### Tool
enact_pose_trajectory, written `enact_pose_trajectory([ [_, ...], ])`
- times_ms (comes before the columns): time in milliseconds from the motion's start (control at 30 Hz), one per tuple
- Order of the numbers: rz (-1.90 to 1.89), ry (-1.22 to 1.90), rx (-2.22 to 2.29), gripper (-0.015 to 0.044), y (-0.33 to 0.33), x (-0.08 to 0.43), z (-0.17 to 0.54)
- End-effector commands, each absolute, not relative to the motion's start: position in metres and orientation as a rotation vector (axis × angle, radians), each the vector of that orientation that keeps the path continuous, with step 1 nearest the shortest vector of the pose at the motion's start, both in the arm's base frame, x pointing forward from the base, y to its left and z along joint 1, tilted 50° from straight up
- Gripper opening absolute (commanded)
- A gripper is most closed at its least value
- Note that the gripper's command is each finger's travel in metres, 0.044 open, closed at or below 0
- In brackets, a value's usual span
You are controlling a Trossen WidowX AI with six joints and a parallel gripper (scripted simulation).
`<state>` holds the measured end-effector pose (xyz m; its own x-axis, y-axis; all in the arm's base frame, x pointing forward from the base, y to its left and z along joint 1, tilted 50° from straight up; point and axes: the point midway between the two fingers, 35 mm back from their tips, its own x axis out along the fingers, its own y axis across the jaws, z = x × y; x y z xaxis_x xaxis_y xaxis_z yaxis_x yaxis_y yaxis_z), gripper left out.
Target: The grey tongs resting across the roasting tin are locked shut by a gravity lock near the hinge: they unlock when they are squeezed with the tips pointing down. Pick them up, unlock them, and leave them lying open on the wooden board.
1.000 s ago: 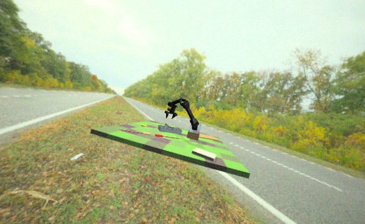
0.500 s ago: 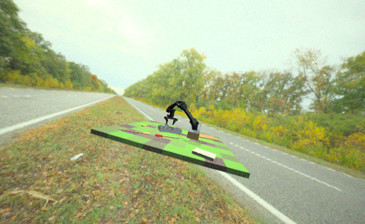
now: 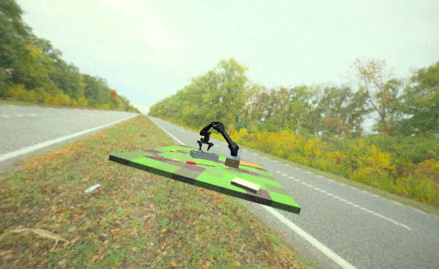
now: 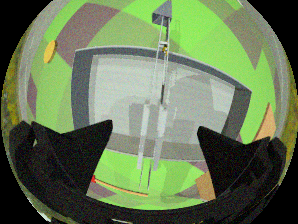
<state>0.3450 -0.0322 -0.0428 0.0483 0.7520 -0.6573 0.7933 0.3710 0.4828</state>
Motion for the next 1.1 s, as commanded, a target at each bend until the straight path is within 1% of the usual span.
enact_pose_trajectory([
  [0, -0.060, 1.704, 1.389, 0.0440, -0.027, 0.344, -0.047],
  [1067, -0.056, 1.705, 1.392, 0.0440, 0.014, 0.345, -0.081],
])
